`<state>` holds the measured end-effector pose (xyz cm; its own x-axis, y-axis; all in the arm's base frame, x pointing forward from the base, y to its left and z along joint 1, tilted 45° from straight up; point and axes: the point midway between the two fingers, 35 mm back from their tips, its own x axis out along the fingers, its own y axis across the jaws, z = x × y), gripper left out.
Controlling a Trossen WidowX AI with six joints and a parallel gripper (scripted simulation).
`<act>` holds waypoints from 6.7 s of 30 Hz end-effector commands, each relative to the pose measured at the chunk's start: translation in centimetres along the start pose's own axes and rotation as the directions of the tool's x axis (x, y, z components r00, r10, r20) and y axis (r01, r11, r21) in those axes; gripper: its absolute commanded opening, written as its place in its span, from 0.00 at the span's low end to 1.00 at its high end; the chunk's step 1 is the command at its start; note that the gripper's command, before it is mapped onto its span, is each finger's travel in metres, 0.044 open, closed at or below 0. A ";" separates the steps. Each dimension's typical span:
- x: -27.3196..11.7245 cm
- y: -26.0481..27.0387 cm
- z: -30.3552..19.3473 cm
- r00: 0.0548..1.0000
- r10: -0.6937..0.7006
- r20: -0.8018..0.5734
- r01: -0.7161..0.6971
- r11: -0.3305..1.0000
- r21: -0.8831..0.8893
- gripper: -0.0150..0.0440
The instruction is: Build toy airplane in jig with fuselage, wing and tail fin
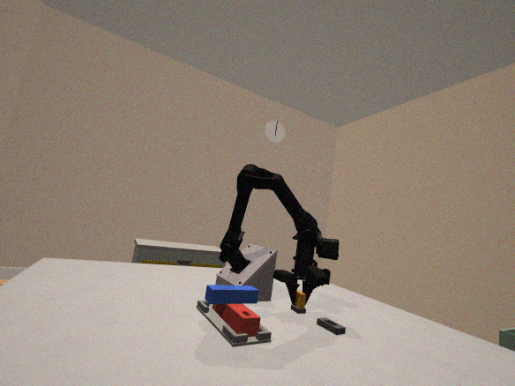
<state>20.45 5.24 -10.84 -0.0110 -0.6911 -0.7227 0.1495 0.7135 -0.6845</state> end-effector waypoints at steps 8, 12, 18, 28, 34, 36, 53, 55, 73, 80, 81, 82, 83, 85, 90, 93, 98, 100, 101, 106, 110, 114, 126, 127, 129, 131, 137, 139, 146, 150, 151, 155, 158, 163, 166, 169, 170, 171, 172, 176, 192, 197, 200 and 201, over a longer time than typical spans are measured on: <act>0.0 0.0 0.0 1.000 -0.002 0.003 0.002 1.000 -0.006 0.31; -0.2 0.1 0.1 1.000 0.004 0.007 -0.004 1.000 -0.008 0.25; -1.7 0.7 0.3 0.999 0.043 0.033 -0.042 0.999 -0.017 0.25; -4.2 0.9 0.5 0.999 0.038 0.024 -0.037 0.999 -0.016 0.25; -6.0 1.0 0.6 0.999 0.033 0.019 -0.033 0.999 -0.016 0.25; -6.6 1.0 0.6 0.999 0.031 0.017 -0.031 0.999 -0.015 0.25; -11.8 0.4 0.2 1.000 0.010 0.003 -0.010 1.000 -0.010 0.25; -12.5 0.3 0.1 1.000 0.007 0.002 -0.007 1.000 -0.009 0.25; -13.1 -1.7 2.6 0.999 0.035 -0.010 -0.035 0.999 -0.024 0.25; -13.0 -2.8 3.9 0.998 0.053 -0.019 -0.053 0.998 -0.030 0.25; -12.9 -2.9 4.1 0.998 0.055 -0.018 -0.056 0.998 -0.031 0.25; -12.9 -3.1 4.3 0.998 0.057 -0.018 -0.058 0.998 -0.032 0.25; -12.9 -3.3 4.5 0.998 0.060 -0.017 -0.060 0.998 -0.033 0.25; -12.9 -3.6 4.9 0.998 0.064 -0.015 -0.064 0.997 -0.035 0.25; -12.7 -4.5 5.9 0.997 0.073 -0.012 -0.073 0.997 -0.036 0.25; -12.6 -5.1 6.4 0.997 0.077 -0.013 -0.078 0.997 -0.029 0.25; -12.3 -6.0 7.2 0.996 0.084 -0.014 -0.084 0.996 -0.017 0.25; -12.2 -6.4 7.5 0.996 0.086 -0.014 -0.086 0.996 -0.015 0.25; -12.2 -6.7 7.7 0.996 0.086 -0.013 -0.086 0.996 -0.016 0.25; -12.0 -7.8 8.6 0.996 0.088 -0.008 -0.089 0.996 -0.019 0.25; -11.8 -8.8 9.2 0.996 0.089 -0.004 -0.089 0.996 -0.021 0.25; -11.6 -9.8 9.9 0.996 0.089 0.000 -0.088 0.996 -0.024 0.25; -10.9 -12.6 11.4 0.996 0.091 0.005 -0.091 0.996 -0.016 0.25; -10.9 -12.8 11.5 0.996 0.092 0.005 -0.092 0.996 -0.015 0.25; -10.8 -13.2 11.6 0.996 0.092 0.006 -0.092 0.996 -0.012 0.25; -10.6 -13.8 11.9 0.996 0.089 0.007 -0.089 0.996 -0.015 0.25; -10.2 -15.5 12.5 0.997 0.077 0.011 -0.077 0.997 -0.022 0.25; -10.1 -16.0 12.7 0.997 0.073 0.012 -0.073 0.997 -0.025 0.25; -9.7 -18.0 13.2 0.998 0.057 0.014 -0.056 0.998 -0.033 0.25; -9.4 -19.2 13.5 0.999 0.047 0.014 -0.046 0.998 -0.037 0.25; -9.3 -19.5 13.5 0.999 0.044 0.014 -0.043 0.998 -0.038 0.25; -9.1 -20.7 13.7 0.999 0.033 0.014 -0.032 0.999 -0.043 0.25; -8.9 -21.6 13.8 1.000 0.024 0.013 -0.023 0.999 -0.046 0.25; -8.6 -23.1 13.9 1.000 0.008 0.011 -0.008 0.999 -0.052 0.25; -8.4 -24.1 14.0 1.000 -0.001 0.009 0.002 0.998 -0.055 0.25; -8.2 -25.0 14.0 1.000 -0.011 0.007 0.011 0.998 -0.059 0.25; -8.2 -25.1 14.0 1.000 -0.012 0.007 0.013 0.998 -0.059 0.25; -8.2 -25.2 14.0 1.000 -0.013 0.007 0.013 0.998 -0.059 0.25; -8.2 -25.2 14.0 1.000 -0.013 0.006 0.014 0.998 -0.059 0.25; -8.1 -25.2 14.0 1.000 -0.013 0.006 0.014 0.998 -0.059 0.36; -8.2 -25.3 14.0 1.000 -0.013 0.006 0.014 0.998 -0.059 0.36; -8.1 -25.3 14.1 1.000 -0.013 0.007 0.014 0.998 -0.059 0.36; -7.7 -25.3 14.1 1.000 -0.013 0.007 0.013 0.998 -0.059 0.36; -7.5 -25.3 14.1 1.000 -0.013 0.007 0.013 0.998 -0.059 0.36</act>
<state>30.76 -8.99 13.52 -0.0040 -0.6987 -0.7154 0.0985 0.7116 -0.6956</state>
